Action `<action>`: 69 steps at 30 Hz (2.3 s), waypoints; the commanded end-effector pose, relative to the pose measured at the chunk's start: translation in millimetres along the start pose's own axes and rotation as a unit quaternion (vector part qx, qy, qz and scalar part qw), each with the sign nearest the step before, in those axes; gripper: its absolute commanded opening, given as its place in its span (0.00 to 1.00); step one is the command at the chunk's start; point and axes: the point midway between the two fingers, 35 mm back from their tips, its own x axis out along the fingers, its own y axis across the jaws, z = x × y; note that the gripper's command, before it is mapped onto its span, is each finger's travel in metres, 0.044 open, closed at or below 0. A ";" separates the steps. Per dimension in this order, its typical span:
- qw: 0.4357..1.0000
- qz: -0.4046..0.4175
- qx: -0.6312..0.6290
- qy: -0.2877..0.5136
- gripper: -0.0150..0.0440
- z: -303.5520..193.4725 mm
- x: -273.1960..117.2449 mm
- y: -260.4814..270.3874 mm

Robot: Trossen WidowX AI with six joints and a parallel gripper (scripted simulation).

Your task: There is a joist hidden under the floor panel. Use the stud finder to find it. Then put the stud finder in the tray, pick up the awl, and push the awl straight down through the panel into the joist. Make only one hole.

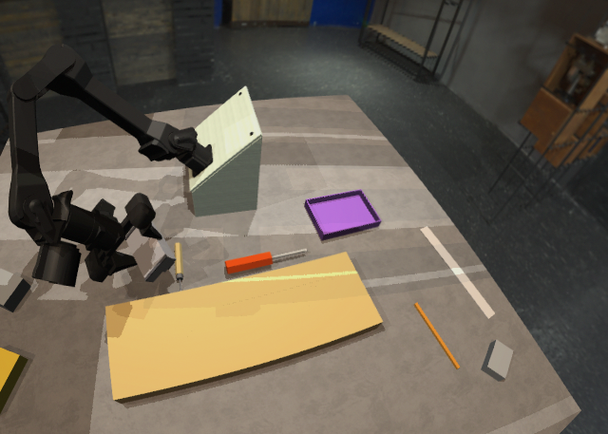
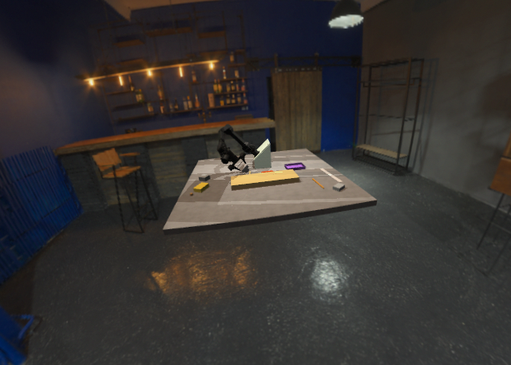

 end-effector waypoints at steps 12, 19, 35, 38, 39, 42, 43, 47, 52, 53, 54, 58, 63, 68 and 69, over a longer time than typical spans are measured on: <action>0.998 -0.060 0.001 0.001 0.25 -0.8 -0.2 1.9; 0.996 -0.086 0.003 0.003 0.25 -0.8 -0.4 3.5; 0.994 -0.109 0.008 0.005 0.25 0.1 11.1 15.3; 0.994 -0.107 0.009 0.005 0.25 0.5 16.2 19.9; 0.994 -0.107 0.009 0.005 0.25 0.6 17.8 21.4; 0.994 -0.104 0.011 0.006 0.25 1.0 22.2 26.0; 0.995 -0.104 0.012 0.006 0.25 1.1 22.7 26.9; 0.995 -0.102 0.014 0.006 0.39 1.1 20.0 25.7; 0.995 -0.102 0.014 0.006 0.61 1.1 20.0 25.7; 0.995 -0.102 0.014 0.006 0.65 1.1 20.0 25.7; 0.995 -0.102 0.014 0.006 0.70 1.1 20.0 25.7; 0.995 -0.102 0.014 0.006 0.88 1.1 20.0 25.7; 0.995 -0.102 0.014 0.006 1.00 1.1 18.8 26.1; 0.995 -0.102 0.014 0.006 1.00 1.0 13.3 27.6; 0.995 -0.102 0.014 0.006 1.00 1.0 12.0 27.9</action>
